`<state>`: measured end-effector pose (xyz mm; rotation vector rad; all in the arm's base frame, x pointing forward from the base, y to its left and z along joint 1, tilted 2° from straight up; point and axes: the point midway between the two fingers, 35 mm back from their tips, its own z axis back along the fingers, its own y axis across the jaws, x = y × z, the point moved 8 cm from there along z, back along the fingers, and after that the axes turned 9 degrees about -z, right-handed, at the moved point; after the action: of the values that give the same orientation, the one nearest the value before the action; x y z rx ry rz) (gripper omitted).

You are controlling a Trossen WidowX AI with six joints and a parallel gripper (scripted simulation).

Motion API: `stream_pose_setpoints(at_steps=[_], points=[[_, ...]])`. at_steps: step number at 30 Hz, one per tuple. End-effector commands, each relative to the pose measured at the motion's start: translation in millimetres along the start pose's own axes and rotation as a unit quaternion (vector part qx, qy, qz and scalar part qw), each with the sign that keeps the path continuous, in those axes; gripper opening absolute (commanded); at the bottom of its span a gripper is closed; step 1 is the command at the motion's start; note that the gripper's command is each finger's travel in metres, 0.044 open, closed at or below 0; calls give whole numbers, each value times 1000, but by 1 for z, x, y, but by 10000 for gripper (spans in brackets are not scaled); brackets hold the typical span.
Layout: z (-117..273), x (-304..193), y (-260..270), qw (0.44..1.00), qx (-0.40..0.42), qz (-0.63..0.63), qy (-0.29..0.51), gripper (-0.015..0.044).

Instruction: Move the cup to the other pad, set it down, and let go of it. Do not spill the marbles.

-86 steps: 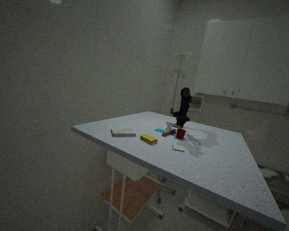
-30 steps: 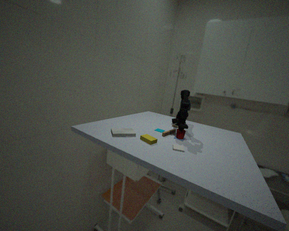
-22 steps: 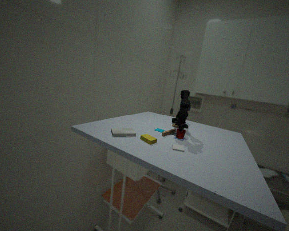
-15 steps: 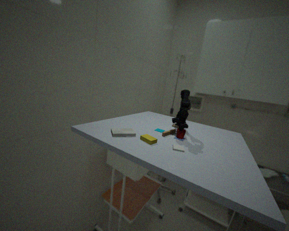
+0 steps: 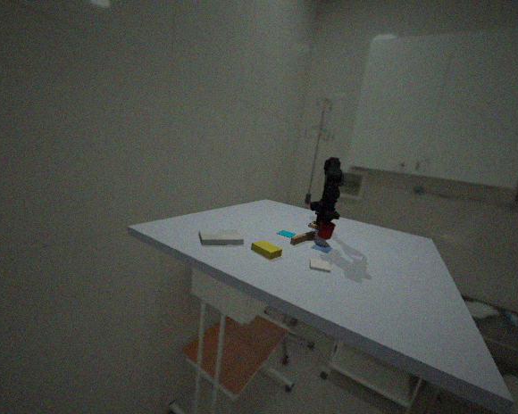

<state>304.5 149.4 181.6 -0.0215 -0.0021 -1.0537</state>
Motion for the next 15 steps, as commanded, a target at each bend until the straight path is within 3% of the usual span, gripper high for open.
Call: stream_pose_setpoints(at_steps=[1,15], points=[[7,0,-1,1000,4,-2,1,0],[5,0,-1,1000,2,0,0,0]])
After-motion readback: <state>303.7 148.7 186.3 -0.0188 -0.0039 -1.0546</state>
